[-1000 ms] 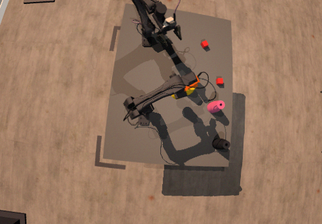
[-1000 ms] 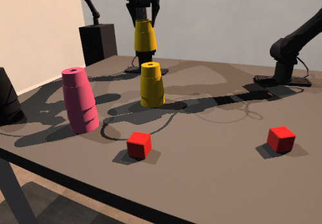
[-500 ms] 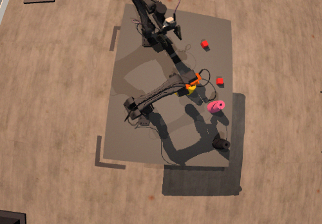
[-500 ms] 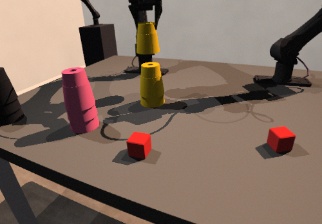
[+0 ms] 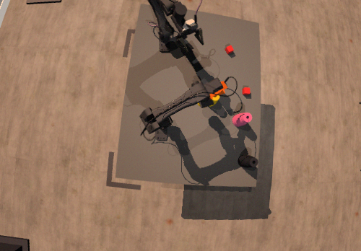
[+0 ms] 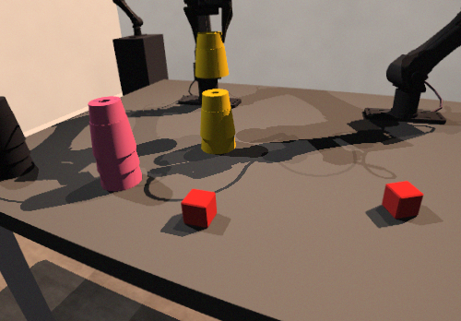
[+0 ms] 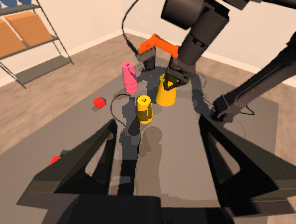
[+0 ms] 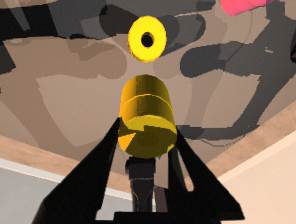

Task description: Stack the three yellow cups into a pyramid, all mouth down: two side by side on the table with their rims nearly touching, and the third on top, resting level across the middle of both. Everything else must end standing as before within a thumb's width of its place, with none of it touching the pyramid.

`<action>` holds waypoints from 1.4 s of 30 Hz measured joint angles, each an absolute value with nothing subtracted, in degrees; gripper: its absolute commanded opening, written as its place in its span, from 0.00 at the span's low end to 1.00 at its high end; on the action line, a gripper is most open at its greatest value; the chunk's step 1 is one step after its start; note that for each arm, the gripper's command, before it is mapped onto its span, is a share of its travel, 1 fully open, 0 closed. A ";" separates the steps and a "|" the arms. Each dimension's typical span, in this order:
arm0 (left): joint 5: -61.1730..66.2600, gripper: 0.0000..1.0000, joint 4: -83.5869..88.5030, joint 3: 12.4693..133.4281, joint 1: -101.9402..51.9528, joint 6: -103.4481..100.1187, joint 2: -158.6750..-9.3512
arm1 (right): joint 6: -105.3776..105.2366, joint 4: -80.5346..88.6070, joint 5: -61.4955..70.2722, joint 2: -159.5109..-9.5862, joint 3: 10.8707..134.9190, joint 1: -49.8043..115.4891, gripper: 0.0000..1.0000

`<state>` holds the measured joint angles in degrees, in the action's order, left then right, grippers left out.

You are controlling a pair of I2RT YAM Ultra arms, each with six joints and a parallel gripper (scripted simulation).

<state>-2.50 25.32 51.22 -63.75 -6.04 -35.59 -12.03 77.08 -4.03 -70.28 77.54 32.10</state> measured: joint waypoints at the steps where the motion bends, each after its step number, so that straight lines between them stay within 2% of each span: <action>1: -2.50 1.00 25.32 51.22 -63.75 -6.04 -35.59 | -12.03 76.77 -4.03 -70.28 77.32 32.10 0.00; 42: -2.50 1.00 25.32 51.22 -63.75 -6.04 -35.59 | -12.03 60.49 -4.03 -67.40 56.34 32.10 0.00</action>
<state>-2.50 25.32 51.22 -63.75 -6.04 -35.59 -12.03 60.49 -4.03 -67.40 56.34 32.10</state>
